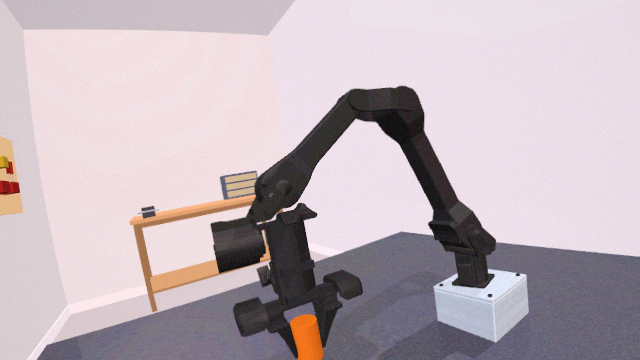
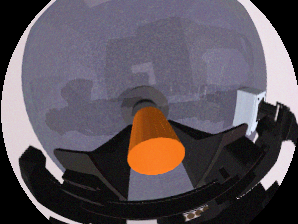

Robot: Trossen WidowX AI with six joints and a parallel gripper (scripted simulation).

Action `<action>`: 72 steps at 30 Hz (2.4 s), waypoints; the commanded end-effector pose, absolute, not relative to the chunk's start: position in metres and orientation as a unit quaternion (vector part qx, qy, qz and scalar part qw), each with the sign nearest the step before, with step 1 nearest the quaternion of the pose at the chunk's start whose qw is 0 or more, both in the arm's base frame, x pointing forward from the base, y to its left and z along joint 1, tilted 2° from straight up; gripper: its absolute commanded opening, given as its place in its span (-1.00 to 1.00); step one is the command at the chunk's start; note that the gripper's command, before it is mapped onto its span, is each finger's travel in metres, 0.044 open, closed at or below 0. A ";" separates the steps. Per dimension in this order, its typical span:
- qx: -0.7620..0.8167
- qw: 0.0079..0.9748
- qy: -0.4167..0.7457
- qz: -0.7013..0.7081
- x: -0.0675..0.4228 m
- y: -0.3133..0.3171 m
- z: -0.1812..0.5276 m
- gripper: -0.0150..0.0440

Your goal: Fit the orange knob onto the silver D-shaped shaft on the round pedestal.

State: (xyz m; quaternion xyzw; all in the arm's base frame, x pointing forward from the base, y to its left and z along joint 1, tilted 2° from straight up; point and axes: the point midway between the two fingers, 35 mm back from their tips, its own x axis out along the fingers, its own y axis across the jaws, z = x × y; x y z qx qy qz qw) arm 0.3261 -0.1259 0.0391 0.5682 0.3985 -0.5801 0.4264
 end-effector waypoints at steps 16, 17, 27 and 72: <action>0.610 0.369 0.334 -0.617 0.330 -0.128 0.038 -0.49; 0.610 0.369 0.334 -0.617 0.330 -0.128 0.038 -0.49; 0.610 0.369 0.334 -0.617 0.328 -0.127 0.037 -0.49; 0.644 0.305 0.270 -0.647 0.329 -0.128 0.020 -0.49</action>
